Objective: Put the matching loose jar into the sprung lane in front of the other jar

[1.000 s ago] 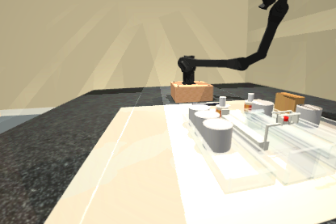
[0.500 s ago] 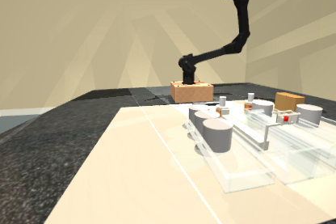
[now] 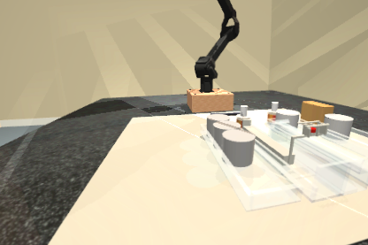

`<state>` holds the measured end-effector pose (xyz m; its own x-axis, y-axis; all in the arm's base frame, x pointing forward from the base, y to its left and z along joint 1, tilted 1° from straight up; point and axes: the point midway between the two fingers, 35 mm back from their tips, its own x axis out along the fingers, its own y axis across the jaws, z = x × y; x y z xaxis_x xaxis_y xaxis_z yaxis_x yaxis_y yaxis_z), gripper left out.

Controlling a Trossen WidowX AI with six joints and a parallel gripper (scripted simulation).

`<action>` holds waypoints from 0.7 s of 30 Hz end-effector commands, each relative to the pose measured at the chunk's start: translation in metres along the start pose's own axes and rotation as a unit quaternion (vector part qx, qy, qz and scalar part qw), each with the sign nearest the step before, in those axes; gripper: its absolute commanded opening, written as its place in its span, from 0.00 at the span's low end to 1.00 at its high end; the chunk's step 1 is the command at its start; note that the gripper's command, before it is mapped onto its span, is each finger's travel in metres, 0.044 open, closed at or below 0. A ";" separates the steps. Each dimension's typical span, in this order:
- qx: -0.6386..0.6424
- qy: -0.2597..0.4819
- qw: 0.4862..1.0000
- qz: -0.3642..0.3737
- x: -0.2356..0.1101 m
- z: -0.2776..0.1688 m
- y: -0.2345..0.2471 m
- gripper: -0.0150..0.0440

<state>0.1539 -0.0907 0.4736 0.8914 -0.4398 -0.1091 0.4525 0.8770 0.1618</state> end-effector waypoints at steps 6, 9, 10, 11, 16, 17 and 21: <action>0.061 0.187 0.976 0.096 0.092 -0.074 0.035 1.00; 0.062 0.254 0.958 0.119 0.114 -0.108 0.058 1.00; 0.059 0.277 0.951 0.125 0.121 -0.120 0.066 1.00; 0.056 0.301 0.943 0.131 0.126 -0.134 0.075 1.00; 0.021 0.416 0.896 0.154 0.138 -0.206 0.124 1.00; 0.010 0.437 0.886 0.157 0.137 -0.221 0.134 1.00; -0.044 0.516 0.840 0.163 0.125 -0.283 0.171 1.00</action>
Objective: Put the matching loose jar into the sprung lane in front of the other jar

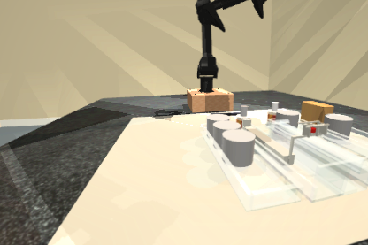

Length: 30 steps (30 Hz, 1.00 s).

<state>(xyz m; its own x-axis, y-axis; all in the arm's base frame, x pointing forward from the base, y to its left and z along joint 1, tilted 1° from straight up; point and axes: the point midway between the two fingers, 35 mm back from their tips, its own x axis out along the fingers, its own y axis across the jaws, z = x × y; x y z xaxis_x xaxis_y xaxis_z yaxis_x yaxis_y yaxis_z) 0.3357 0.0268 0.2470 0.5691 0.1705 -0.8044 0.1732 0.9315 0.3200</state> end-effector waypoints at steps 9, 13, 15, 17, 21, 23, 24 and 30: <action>-0.159 0.262 0.947 -0.092 0.125 -0.158 0.070 1.00; -0.171 0.274 0.941 -0.101 0.128 -0.173 0.074 1.00; -0.171 0.274 0.941 -0.101 0.130 -0.174 0.073 1.00; -0.171 0.274 0.941 -0.101 0.142 -0.182 0.070 1.00; -0.171 0.274 0.941 -0.101 0.148 -0.187 0.068 1.00; -0.171 0.274 0.941 -0.101 0.149 -0.188 0.067 1.00; -0.171 0.274 0.941 -0.101 0.152 -0.190 0.066 1.00; -0.171 0.274 0.941 -0.101 0.166 -0.198 0.062 1.00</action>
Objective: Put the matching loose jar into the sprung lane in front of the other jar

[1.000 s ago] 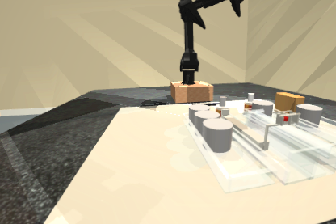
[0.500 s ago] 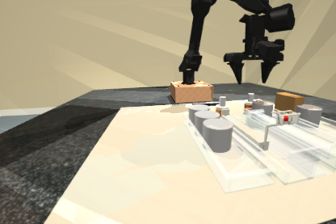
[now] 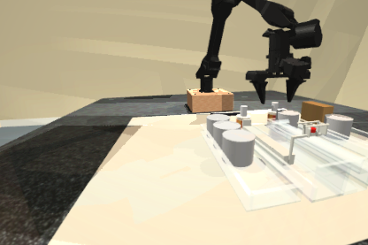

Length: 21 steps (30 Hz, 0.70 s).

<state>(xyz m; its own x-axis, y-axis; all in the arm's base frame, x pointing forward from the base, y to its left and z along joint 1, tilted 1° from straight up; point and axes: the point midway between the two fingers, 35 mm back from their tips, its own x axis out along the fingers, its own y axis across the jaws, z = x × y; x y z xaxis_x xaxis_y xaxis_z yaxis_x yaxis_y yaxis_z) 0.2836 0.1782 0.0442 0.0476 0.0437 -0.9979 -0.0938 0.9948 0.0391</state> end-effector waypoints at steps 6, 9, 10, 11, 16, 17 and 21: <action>0.002 0.006 1.000 -0.005 0.016 -0.003 -0.002 1.00; 0.002 0.006 1.000 -0.005 0.021 -0.003 -0.002 1.00; 0.002 0.006 1.000 -0.005 0.022 -0.003 -0.002 1.00; 0.002 0.006 1.000 -0.005 0.024 -0.003 -0.002 1.00; 0.002 0.006 1.000 -0.005 0.032 -0.003 -0.002 1.00; 0.002 0.007 1.000 -0.005 0.034 -0.003 -0.002 1.00; 0.002 0.007 1.000 -0.005 0.040 -0.003 -0.002 1.00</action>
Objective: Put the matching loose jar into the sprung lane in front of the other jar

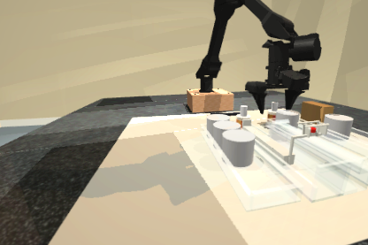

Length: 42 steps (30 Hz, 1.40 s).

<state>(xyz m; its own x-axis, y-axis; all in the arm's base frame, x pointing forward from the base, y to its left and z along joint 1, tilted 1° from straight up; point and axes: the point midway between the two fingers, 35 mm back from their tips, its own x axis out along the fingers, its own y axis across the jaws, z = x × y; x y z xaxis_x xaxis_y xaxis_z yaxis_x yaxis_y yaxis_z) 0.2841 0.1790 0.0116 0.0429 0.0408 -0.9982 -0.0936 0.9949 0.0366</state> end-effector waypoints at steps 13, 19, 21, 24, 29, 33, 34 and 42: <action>0.002 0.004 1.000 -0.004 0.011 -0.002 -0.002 0.60; 0.002 0.004 1.000 -0.004 0.011 -0.002 -0.002 0.50; 0.002 0.004 1.000 -0.004 0.011 -0.002 -0.002 0.44; -0.022 0.007 1.000 0.000 0.009 -0.008 0.004 0.31; -0.018 0.007 1.000 0.000 -0.026 -0.006 0.004 0.25; -0.010 0.006 1.000 -0.002 -0.057 -0.006 0.002 0.25; -0.007 0.005 1.000 -0.002 -0.066 -0.006 0.001 0.25; 0.002 0.004 1.000 -0.004 -0.094 -0.009 -0.005 0.25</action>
<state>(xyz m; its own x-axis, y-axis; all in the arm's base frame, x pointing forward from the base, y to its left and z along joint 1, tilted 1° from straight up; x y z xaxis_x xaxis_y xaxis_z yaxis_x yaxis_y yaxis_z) 0.2730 0.1724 0.1033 0.0411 0.0401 -0.9983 -0.0968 0.9946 0.0360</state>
